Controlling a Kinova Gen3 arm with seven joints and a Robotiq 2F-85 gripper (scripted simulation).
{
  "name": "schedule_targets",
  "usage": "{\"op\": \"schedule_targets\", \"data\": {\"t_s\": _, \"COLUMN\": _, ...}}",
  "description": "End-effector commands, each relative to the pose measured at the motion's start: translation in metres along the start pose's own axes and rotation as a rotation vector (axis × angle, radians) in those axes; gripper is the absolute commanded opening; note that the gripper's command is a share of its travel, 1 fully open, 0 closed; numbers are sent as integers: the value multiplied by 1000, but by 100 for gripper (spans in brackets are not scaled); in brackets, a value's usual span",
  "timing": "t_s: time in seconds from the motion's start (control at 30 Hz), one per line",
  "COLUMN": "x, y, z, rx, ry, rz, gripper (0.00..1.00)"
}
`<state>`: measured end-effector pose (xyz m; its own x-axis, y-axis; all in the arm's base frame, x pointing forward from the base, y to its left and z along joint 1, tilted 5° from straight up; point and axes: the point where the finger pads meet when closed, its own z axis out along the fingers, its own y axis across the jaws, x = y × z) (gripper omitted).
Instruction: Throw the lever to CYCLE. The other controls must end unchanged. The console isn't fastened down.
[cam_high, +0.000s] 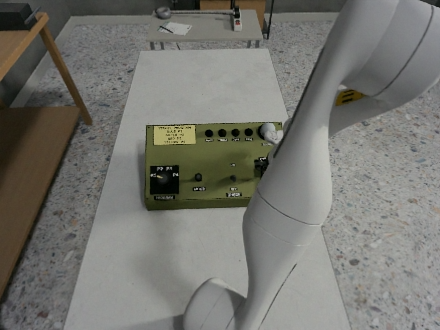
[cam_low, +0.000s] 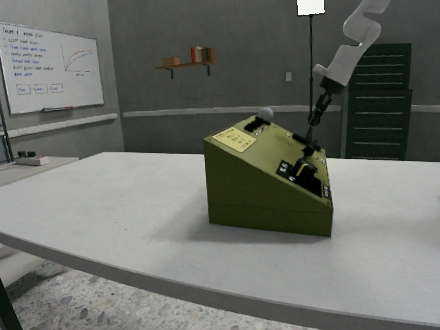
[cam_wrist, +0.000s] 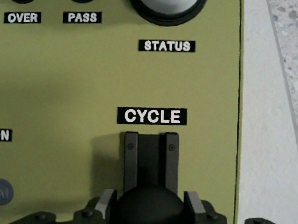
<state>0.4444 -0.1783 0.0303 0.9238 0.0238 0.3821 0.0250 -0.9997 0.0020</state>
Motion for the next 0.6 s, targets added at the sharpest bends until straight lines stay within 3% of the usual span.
{"op": "schedule_targets", "data": {"t_s": 0.0, "x": 4, "y": 0, "z": 0, "rx": -1, "ry": 1, "rz": -1, "gripper": 10}}
{"op": "schedule_targets", "data": {"t_s": 0.57, "x": 18, "y": 0, "z": 5, "rx": 0, "ry": 1, "rz": 0, "gripper": 10}}
